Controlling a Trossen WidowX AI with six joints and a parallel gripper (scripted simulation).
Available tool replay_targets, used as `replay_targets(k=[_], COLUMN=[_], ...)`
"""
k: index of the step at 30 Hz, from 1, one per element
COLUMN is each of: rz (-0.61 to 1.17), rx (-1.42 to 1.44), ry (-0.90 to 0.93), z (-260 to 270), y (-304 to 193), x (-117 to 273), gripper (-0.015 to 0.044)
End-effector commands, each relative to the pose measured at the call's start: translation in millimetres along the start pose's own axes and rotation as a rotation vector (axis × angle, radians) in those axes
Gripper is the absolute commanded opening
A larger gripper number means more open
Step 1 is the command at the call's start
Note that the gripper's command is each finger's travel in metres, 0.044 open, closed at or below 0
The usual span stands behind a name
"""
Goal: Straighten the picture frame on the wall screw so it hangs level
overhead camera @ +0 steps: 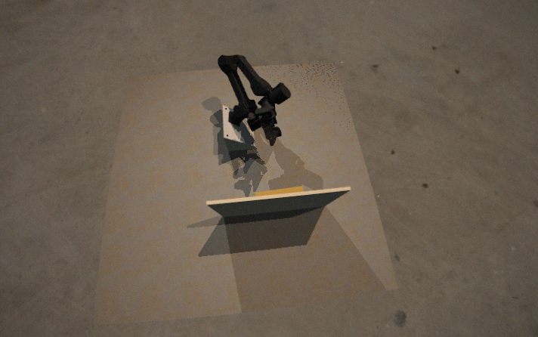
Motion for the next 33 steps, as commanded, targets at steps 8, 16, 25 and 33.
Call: replay_targets(k=[8, 16, 25, 33], rz=[0.039, 0.062, 0.062, 0.063], rx=[0.097, 0.149, 0.15, 0.15], ry=[-0.029, -0.042, -0.042, -0.041], z=[-28, -43, -43, -43], y=[-4, 2, 3, -2], x=[-47, -65, -74, -87], gripper=[0.026, 0.026, 0.026, 0.026])
Point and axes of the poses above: the point midway between the two fingers, 35 mm back from their tips, its own x axis back along the fingers, its own z axis across the jaws, y = z × x, the point moved 1 cm from there along x, back along the fingers, and after that the axes turned 9 degrees about -x, right-handed, at the moved point
